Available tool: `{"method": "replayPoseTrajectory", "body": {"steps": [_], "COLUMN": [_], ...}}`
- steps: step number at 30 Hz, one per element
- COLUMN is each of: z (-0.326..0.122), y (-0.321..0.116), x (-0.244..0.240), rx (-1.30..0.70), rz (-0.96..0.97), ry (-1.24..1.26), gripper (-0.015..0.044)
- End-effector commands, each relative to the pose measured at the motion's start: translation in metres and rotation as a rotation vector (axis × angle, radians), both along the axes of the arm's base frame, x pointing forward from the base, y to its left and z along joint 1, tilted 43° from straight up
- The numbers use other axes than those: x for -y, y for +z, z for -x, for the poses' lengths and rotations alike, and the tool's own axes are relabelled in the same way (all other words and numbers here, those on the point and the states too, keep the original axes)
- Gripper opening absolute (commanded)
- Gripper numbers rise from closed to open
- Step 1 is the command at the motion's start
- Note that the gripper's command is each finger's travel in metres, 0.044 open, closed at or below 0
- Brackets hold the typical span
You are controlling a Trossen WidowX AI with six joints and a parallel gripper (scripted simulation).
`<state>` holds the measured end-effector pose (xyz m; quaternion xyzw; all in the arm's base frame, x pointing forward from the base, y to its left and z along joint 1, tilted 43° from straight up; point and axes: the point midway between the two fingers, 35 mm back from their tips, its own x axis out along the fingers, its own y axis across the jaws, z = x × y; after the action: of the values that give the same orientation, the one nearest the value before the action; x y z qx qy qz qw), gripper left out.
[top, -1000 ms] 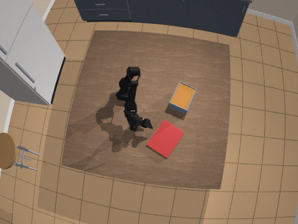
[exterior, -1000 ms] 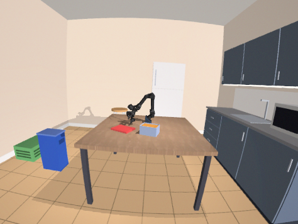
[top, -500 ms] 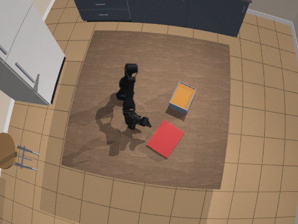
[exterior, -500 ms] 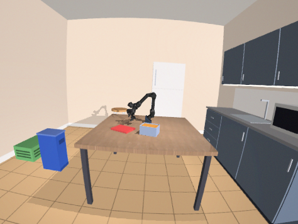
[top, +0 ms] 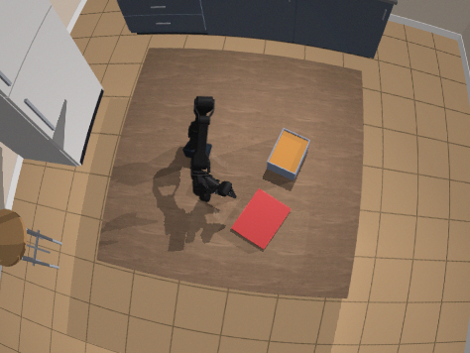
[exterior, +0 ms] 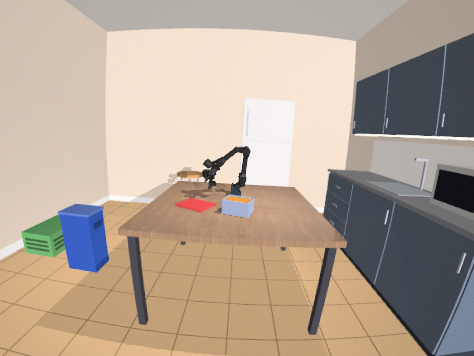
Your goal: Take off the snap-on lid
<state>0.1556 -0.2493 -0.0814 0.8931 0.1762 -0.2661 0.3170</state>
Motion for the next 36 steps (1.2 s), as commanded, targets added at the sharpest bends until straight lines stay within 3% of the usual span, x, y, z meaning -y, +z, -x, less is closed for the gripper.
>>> {"method": "replayPoseTrajectory", "body": {"steps": [1, 36], "z": [0.0031, 0.0061], "y": [0.0068, 0.0105], "x": [0.0053, 0.0069], "rx": [0.002, 0.002], "rz": [0.009, 0.009], "ry": [0.002, 0.002], "gripper": [0.044, 0.044]}}
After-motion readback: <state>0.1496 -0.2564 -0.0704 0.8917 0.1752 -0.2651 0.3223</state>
